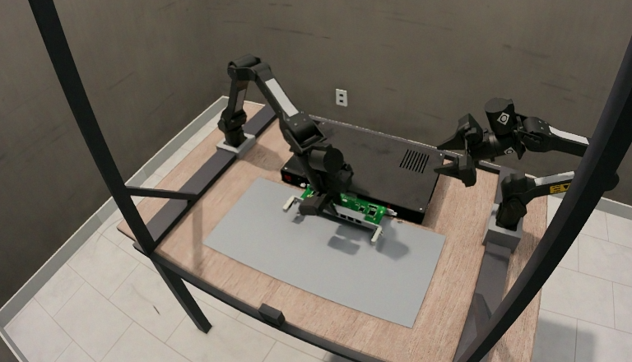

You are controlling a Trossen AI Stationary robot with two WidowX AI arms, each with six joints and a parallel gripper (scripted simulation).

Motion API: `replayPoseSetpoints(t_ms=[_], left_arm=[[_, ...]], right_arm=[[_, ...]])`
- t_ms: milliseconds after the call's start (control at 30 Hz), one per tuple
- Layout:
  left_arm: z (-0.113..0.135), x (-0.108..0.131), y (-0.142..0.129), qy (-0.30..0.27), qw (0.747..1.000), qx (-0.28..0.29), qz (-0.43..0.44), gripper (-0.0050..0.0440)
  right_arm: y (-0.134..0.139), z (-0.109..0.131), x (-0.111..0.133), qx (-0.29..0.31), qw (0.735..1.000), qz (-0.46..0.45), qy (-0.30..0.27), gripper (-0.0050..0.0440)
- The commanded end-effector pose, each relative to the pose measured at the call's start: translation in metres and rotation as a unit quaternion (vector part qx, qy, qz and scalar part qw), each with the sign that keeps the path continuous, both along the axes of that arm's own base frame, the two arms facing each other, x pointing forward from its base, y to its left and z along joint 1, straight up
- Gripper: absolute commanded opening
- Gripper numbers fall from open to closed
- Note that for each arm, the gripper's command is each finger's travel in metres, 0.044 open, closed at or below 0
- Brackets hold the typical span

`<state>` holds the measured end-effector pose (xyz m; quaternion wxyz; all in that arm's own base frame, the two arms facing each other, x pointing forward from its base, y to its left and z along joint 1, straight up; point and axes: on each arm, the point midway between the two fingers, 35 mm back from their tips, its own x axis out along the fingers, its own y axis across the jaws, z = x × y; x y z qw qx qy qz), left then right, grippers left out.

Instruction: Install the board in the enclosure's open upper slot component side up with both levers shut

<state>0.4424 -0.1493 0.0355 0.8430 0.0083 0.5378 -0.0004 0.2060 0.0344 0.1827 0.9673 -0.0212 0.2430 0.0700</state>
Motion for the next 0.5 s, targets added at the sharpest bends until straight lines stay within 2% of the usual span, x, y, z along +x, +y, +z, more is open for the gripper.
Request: replayPoseSetpoints(t_ms=[0, 100, 467], left_arm=[[0.021, 0.004, 0.011, -0.021, 1.000, 0.000, 0.007, 0.0081], [0.012, 0.007, -0.003, -0.016, 1.000, 0.001, 0.008, 0.0081], [0.016, 0.005, 0.001, -0.019, 1.000, 0.000, 0.008, 0.0081]], right_arm=[[0.000, 0.006, 0.000, 0.002, 1.000, -0.001, -0.007, 0.0400], [0.000, 0.006, 0.000, 0.002, 1.000, -0.001, -0.007, 0.0400], [0.000, 0.006, 0.000, 0.002, 1.000, -0.001, -0.007, 0.0400]])
